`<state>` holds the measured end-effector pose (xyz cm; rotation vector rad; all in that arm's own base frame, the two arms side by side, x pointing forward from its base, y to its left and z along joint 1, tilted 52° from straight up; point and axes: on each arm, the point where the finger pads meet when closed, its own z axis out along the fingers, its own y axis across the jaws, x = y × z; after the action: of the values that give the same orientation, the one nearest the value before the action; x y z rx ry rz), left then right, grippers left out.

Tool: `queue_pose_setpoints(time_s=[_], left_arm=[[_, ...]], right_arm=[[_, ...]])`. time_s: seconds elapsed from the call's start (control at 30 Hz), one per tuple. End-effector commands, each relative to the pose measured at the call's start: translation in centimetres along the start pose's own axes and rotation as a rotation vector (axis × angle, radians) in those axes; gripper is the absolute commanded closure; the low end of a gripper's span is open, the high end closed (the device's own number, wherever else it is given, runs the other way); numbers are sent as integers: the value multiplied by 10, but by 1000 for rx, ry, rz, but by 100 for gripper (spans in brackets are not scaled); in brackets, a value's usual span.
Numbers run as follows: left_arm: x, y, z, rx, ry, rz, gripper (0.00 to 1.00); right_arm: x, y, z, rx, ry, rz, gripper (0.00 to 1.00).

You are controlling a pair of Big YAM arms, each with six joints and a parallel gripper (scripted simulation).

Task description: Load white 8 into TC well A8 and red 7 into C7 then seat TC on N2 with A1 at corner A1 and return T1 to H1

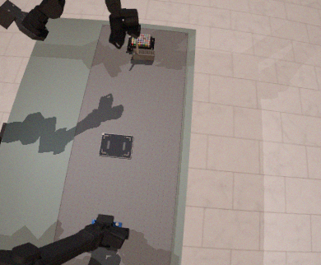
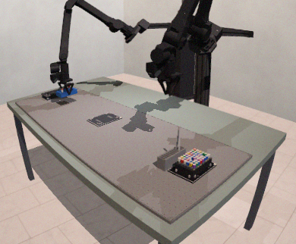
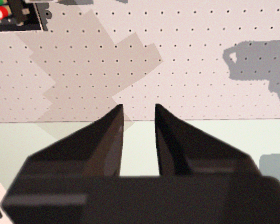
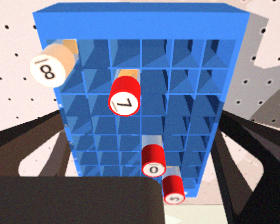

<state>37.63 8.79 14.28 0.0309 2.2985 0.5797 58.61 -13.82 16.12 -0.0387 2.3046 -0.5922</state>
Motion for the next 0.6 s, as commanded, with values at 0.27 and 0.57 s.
queue_pose_setpoints(time_s=[0.27, 0.57], left_arm=[[-6, 3, -1, -6, -12, -12, 77], [-6, 3, -1, -6, -12, -12, 77]], right_arm=[[-18, -28, -11, 15, -33, -5, 100], [-19, -38, -11, 11, -33, -10, 100]])
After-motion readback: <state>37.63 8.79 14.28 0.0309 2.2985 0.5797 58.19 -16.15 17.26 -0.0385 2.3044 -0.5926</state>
